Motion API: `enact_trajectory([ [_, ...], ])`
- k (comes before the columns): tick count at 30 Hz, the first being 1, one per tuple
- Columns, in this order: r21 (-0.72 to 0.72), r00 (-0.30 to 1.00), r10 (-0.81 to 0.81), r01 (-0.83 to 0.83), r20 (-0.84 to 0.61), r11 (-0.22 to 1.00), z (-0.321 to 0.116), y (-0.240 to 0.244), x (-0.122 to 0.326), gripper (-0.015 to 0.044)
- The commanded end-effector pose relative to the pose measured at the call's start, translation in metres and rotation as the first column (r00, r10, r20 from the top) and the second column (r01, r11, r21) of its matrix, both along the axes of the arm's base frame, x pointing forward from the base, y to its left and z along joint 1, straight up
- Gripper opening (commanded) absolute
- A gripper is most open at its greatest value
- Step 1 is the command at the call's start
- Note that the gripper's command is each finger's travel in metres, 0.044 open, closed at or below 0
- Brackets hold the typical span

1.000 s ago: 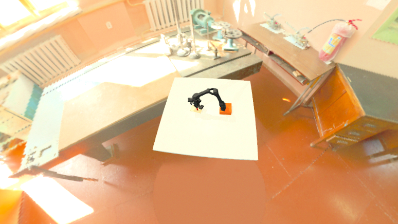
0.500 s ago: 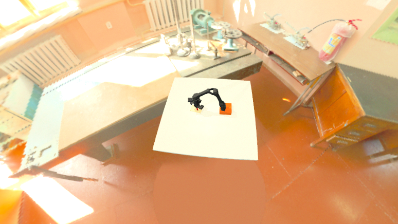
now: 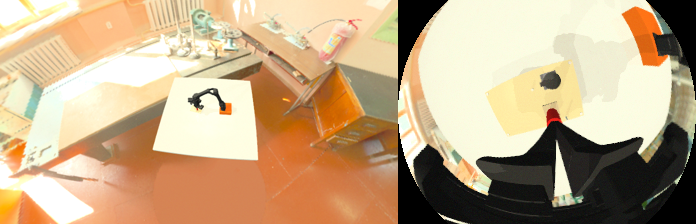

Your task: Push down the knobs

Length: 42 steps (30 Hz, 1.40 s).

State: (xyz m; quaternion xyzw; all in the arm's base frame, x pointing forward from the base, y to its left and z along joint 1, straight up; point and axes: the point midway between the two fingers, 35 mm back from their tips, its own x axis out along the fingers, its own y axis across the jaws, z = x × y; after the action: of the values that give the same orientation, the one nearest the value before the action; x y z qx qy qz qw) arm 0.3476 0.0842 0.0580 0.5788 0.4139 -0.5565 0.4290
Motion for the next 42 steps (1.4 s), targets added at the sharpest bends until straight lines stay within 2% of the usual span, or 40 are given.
enact_trajectory([
  [1,0.005,1.0,-0.003,0.003,0.001,1.0,-0.001,0.0009,0.0004,0.0],
  [42,0.005,1.0,-0.003,0.003,0.001,1.0,-0.0057,0.0009,0.0006,0.0],
])
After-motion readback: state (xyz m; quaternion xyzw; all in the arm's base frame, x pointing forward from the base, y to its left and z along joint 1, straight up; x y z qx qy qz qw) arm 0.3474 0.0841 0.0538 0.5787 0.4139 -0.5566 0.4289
